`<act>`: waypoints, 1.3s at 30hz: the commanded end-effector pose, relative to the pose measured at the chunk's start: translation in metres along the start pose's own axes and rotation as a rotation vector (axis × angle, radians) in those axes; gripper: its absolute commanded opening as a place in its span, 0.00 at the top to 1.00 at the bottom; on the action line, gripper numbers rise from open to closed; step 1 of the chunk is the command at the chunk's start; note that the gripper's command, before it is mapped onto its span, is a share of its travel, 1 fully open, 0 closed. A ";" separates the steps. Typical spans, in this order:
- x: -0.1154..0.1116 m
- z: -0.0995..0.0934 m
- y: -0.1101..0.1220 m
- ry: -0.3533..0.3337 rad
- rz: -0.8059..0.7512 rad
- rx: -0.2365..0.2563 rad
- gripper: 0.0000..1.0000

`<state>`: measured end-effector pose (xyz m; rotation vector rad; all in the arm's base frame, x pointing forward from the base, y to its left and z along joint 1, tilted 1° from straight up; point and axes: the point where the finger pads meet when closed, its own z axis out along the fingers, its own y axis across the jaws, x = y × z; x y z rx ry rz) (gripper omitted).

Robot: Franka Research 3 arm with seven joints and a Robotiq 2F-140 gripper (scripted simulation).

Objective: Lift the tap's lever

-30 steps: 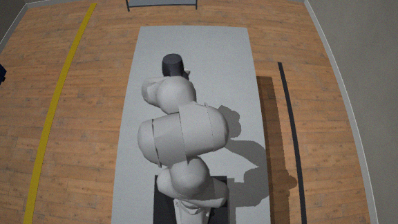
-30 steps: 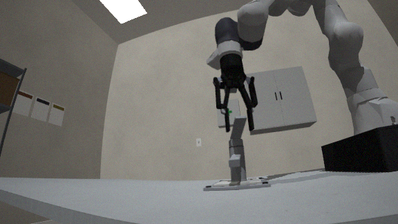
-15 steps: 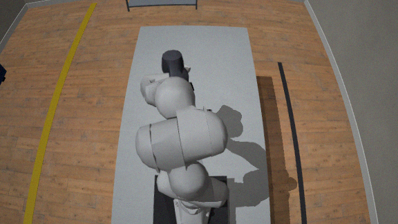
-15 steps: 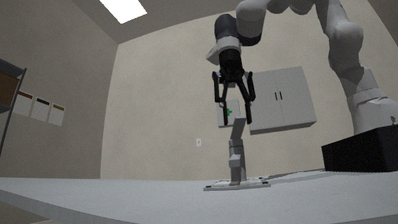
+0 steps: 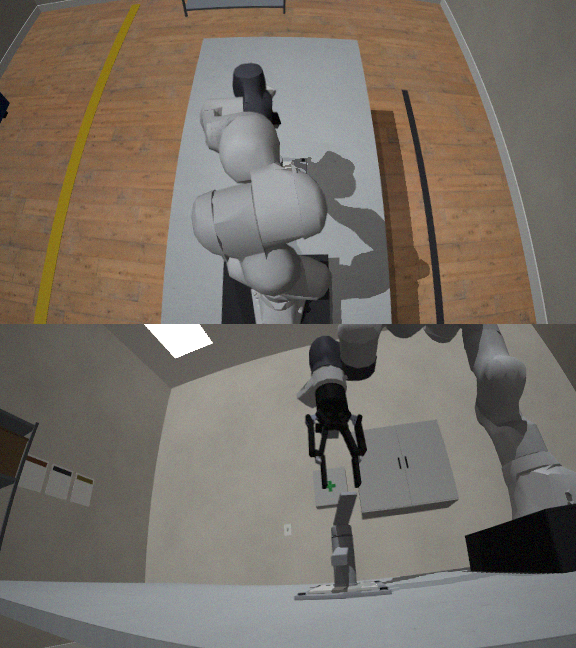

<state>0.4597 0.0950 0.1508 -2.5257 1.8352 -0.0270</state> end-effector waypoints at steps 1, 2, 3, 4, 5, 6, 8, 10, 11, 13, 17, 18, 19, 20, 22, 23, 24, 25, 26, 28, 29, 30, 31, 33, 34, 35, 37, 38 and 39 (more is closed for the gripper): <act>-0.002 -0.006 0.005 -0.007 -0.013 -0.015 0.52; -0.002 -0.008 0.005 -0.007 -0.013 -0.015 0.52; -0.002 -0.009 0.005 -0.007 -0.013 -0.015 0.52; -0.002 -0.010 0.005 -0.007 -0.013 -0.015 0.52; -0.002 -0.011 0.005 -0.007 -0.013 -0.015 0.52; -0.002 -0.012 0.005 -0.007 -0.013 -0.015 0.52; -0.002 -0.012 0.005 -0.007 -0.013 -0.015 0.52; -0.002 -0.012 0.005 -0.007 -0.013 -0.015 0.52; -0.002 -0.012 0.005 -0.007 -0.013 -0.015 0.52; -0.002 -0.012 0.005 -0.007 -0.013 -0.015 0.52; -0.002 -0.012 0.005 -0.007 -0.013 -0.015 0.90; -0.002 -0.012 0.005 -0.007 -0.013 -0.015 0.90; -0.002 -0.012 0.005 -0.007 -0.013 -0.015 0.90; -0.002 -0.012 0.005 -0.007 -0.013 -0.015 0.90; -0.002 -0.012 0.005 -0.007 -0.013 -0.015 0.90; -0.002 -0.012 0.005 -0.007 -0.013 -0.015 0.90; -0.002 -0.012 0.005 -0.007 -0.013 -0.015 0.90; -0.002 -0.012 0.005 -0.007 -0.013 -0.015 0.90; -0.002 -0.012 0.005 -0.007 -0.013 -0.015 0.90; -0.002 -0.012 0.005 -0.007 -0.013 -0.015 0.90; -0.002 -0.012 0.005 -0.007 -0.013 -0.015 0.90; -0.002 -0.012 0.005 -0.007 -0.013 -0.015 0.90; -0.002 -0.012 0.005 -0.007 -0.013 -0.015 0.90; -0.002 -0.012 0.005 -0.007 -0.013 -0.015 0.90; -0.002 -0.012 0.005 -0.007 -0.013 -0.015 0.90; -0.002 -0.012 0.005 -0.007 -0.013 -0.015 0.90; -0.002 -0.012 0.005 -0.007 -0.013 -0.015 0.90; -0.002 -0.012 0.005 -0.007 -0.013 -0.015 0.90; -0.002 -0.012 0.005 -0.007 -0.013 -0.015 0.90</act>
